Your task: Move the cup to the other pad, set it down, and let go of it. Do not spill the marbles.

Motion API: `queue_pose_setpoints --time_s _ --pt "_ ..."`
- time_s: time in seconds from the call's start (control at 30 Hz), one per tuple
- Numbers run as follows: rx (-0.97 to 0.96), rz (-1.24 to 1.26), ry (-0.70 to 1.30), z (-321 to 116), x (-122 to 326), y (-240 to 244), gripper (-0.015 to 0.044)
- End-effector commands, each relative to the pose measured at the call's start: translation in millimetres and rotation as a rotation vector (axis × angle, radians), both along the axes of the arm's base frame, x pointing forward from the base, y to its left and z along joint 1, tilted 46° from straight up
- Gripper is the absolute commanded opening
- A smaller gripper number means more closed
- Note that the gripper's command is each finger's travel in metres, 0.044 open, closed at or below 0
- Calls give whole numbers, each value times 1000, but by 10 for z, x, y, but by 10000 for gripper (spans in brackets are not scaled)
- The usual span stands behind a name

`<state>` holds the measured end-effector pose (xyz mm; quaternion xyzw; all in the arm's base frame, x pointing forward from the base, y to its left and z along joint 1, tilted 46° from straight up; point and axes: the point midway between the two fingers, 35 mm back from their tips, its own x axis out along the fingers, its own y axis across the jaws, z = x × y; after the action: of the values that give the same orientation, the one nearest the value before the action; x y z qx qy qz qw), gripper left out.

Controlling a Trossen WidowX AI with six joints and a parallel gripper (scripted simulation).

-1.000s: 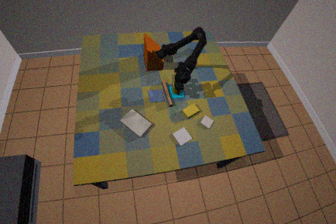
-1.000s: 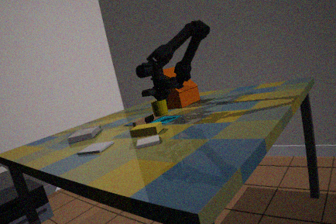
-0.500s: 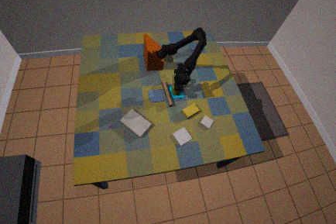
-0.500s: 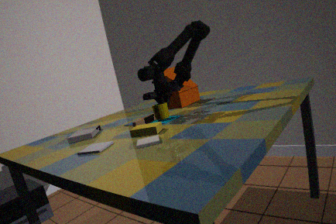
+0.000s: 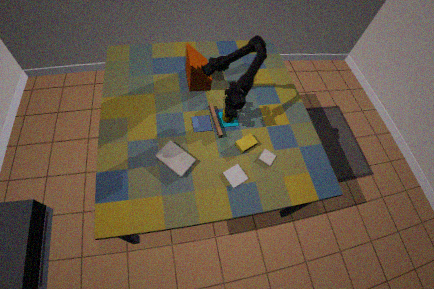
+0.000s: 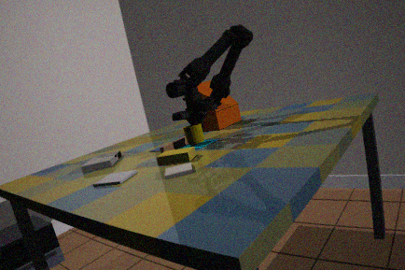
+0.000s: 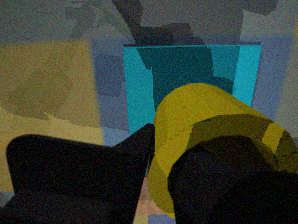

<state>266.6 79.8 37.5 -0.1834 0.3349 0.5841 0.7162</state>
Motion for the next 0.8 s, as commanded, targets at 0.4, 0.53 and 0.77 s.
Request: queue_pose_setpoints --time_s 0.4,0.53,0.77 --pt "-1 0 0 22 2 -25 146" --pt "-1 0 1 52 2 -62 146" --pt "-2 0 3 106 -4 -130 146"
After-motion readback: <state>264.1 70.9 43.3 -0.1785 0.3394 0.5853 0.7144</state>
